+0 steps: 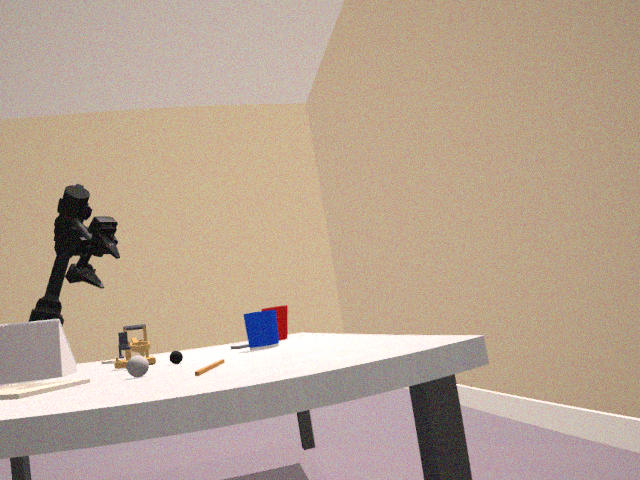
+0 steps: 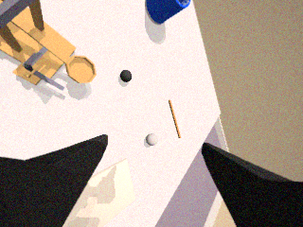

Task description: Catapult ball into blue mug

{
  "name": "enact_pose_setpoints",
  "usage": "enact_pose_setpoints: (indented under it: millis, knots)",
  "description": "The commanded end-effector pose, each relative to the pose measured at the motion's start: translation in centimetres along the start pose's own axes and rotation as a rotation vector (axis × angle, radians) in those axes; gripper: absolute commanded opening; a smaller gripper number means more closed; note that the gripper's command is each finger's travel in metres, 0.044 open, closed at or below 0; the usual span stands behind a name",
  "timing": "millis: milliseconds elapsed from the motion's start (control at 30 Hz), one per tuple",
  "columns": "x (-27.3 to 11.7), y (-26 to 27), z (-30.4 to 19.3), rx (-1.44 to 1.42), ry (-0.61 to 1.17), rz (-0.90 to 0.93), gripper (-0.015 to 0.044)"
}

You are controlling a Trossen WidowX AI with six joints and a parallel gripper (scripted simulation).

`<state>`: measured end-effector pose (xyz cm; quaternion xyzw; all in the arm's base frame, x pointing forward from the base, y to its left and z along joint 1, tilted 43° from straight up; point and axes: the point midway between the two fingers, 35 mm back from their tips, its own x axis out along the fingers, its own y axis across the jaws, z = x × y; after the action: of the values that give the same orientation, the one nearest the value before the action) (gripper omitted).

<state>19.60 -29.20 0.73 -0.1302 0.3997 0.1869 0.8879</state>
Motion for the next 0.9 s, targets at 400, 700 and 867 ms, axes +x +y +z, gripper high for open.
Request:
enact_pose_setpoints:
  millis: [400, 700, 867]
  knots:
    - [2.7, 6.0, 8.3, -0.426, -0.032, 0.31, 0.044]
    - [3.3, 10.2, 12.2, -0.665, -0.079, 0.488, 0.044]
    - [3.2, 12.6, 14.1, -0.792, -0.113, 0.586, 0.044]
